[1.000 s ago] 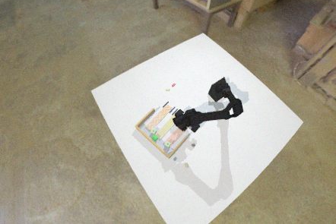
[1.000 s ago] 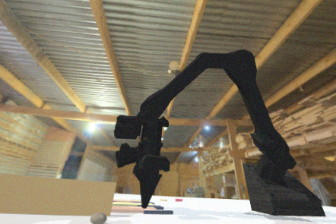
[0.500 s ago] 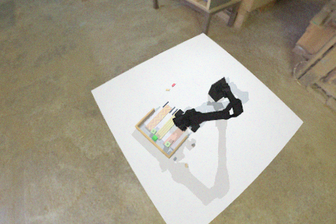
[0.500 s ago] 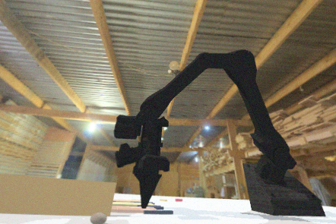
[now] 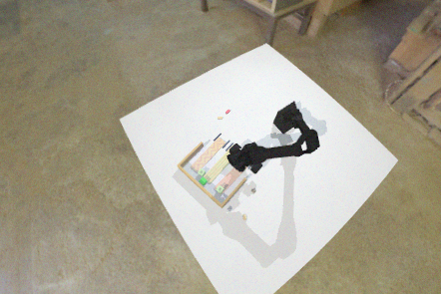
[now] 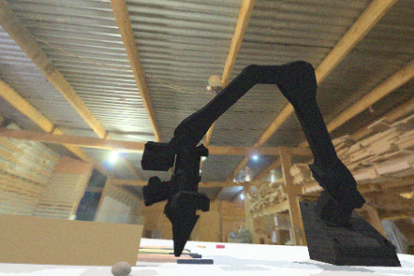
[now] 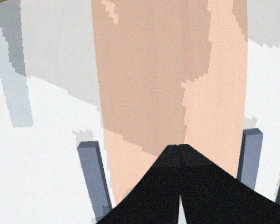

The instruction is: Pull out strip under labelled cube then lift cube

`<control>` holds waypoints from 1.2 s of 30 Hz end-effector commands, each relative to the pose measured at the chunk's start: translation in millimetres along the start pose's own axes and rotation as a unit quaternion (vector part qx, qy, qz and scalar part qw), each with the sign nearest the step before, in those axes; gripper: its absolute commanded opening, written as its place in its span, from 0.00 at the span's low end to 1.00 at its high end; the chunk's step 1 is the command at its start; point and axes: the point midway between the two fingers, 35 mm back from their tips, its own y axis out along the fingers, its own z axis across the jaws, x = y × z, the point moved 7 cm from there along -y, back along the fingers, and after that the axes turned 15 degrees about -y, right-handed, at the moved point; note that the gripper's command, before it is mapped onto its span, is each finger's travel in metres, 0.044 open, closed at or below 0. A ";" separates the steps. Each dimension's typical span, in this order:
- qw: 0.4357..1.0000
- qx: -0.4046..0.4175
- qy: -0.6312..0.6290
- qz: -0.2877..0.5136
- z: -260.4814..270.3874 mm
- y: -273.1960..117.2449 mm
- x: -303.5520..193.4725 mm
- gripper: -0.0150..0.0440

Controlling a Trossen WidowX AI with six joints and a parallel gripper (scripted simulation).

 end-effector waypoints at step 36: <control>1.000 0.004 0.004 0.005 13.1 4.2 -61.3 0.25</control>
